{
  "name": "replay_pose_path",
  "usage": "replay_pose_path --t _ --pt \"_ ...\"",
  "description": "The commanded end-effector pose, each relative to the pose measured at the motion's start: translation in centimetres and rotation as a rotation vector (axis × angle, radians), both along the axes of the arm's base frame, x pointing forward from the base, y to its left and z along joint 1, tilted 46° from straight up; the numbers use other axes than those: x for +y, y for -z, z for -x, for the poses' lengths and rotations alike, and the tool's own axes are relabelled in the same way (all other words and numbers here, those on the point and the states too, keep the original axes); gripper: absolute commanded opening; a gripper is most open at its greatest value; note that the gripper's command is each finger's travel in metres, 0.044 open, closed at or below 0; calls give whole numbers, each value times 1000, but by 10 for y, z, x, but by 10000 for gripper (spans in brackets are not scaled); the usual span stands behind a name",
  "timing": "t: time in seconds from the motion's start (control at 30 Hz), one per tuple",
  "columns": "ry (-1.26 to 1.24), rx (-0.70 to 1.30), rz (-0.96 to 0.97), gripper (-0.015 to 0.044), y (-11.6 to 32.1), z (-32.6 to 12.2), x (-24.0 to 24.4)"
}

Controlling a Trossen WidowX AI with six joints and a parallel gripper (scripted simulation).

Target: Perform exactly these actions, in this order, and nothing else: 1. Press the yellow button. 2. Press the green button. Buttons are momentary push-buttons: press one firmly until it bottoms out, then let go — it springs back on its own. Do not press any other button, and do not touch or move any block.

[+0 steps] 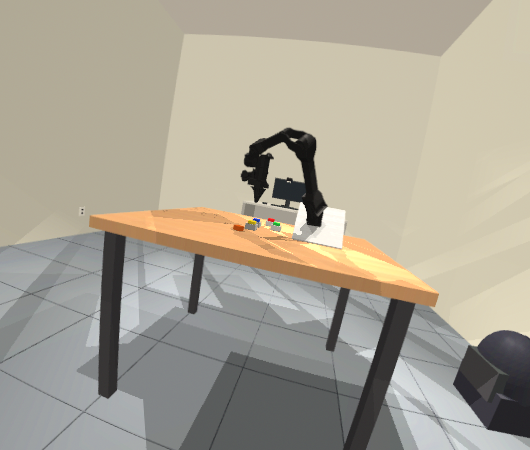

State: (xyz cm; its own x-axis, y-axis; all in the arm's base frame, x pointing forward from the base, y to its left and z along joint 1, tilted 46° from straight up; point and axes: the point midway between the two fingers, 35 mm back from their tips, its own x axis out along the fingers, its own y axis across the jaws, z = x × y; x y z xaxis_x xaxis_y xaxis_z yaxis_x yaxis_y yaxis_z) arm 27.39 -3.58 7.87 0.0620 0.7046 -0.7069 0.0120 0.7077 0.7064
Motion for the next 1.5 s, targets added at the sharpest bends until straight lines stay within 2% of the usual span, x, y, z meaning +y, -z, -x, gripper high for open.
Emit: replay_pose_path --t 0.0,0.13,0.27,0.5,0.67,1.47 --pt "6 9 16 20 22 22 -30" --pt "5 14 20 20 60 66 -65" --pt "0 11 5 20 81 101 -79" --pt "0 11 5 20 84 101 -77" --pt "0 10 3 20 124 98 -37" --pt "0 9 2 20 146 96 -15"
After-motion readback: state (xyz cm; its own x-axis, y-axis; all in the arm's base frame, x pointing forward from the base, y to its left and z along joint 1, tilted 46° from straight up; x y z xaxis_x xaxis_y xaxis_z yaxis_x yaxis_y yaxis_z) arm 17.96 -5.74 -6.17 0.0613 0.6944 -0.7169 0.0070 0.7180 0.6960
